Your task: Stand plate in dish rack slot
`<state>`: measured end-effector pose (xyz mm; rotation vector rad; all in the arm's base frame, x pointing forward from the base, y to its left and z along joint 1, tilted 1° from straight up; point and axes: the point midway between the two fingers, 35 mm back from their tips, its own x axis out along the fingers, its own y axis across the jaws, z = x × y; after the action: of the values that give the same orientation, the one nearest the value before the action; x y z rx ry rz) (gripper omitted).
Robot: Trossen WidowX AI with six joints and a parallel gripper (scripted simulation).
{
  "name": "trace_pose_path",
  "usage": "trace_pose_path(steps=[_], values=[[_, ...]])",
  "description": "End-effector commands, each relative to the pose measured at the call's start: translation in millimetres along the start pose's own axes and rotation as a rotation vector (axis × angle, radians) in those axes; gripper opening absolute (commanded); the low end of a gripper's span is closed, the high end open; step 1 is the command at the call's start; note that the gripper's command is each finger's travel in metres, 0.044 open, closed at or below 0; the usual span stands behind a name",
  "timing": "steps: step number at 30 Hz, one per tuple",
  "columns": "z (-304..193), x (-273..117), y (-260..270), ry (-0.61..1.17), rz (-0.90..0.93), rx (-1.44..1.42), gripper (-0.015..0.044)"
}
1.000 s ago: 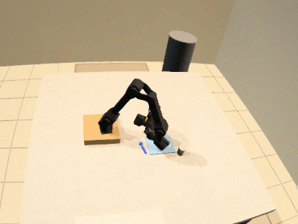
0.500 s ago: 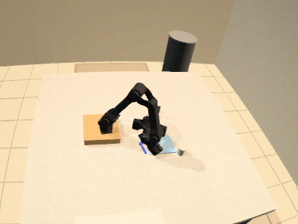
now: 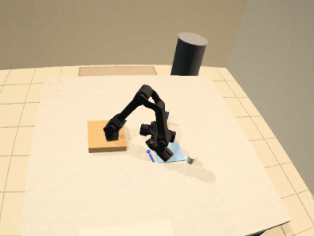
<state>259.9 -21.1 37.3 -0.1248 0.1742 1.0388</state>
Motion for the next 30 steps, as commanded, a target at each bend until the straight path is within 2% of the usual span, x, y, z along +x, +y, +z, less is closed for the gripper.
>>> trace_pose_path(steps=[1,30], values=[[2,5,1,-0.004,-0.001,0.009,0.0000],[10,36,1,0.006,0.002,-0.009,0.0000]])
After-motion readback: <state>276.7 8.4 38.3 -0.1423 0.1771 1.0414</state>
